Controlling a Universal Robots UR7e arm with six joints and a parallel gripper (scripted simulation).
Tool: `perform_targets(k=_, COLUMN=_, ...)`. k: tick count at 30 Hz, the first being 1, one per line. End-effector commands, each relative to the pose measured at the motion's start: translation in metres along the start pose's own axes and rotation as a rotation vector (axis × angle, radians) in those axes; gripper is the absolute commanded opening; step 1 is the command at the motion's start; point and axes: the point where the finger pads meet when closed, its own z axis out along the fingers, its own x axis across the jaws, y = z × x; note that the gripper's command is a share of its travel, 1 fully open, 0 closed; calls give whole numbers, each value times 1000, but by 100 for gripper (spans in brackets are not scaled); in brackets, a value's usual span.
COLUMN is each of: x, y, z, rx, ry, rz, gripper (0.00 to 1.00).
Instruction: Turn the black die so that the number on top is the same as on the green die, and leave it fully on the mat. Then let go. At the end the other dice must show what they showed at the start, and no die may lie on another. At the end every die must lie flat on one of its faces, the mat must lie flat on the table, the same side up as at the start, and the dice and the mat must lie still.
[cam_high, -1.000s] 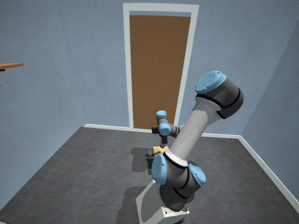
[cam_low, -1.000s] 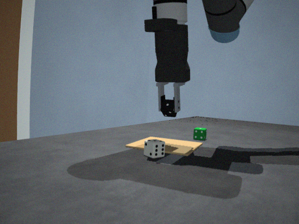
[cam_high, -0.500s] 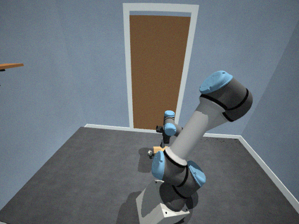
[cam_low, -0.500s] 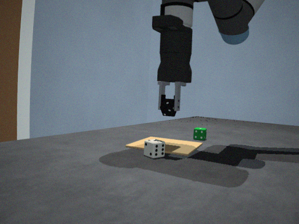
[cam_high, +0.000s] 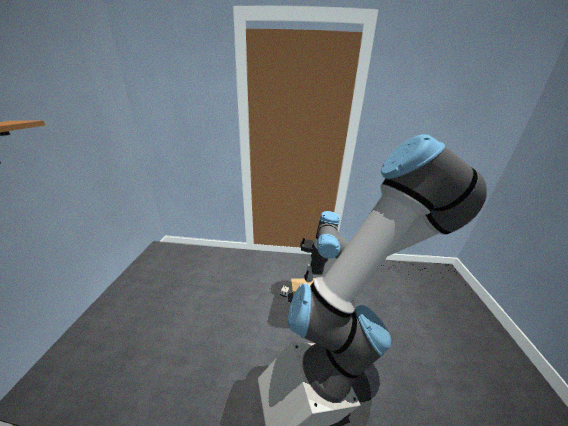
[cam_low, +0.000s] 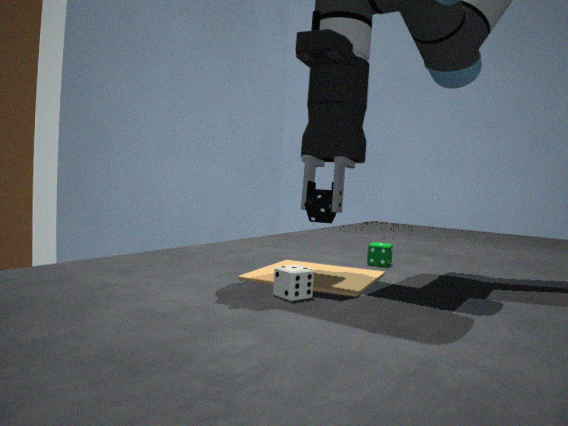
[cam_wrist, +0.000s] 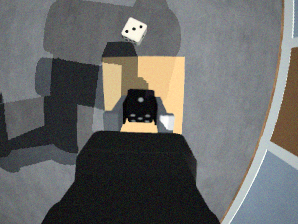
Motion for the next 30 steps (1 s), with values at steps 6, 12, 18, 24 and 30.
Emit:
perform_targets(k=6, x=1, y=2, z=-1, rx=137, ry=5, rz=0, gripper=57)
perform_targets(k=12, x=2, y=3, z=-2, rx=172, ry=11, rz=0, gripper=57)
perform_targets(k=18, x=1, y=3, z=-1, rx=189, ry=8, rz=-1, gripper=57)
perform_targets(k=24, x=0, y=3, z=0, rx=245, ry=1, rz=-4, gripper=57)
perform_targets(k=30, x=0, y=4, z=1, rx=363, ry=1, rz=-5, gripper=57)
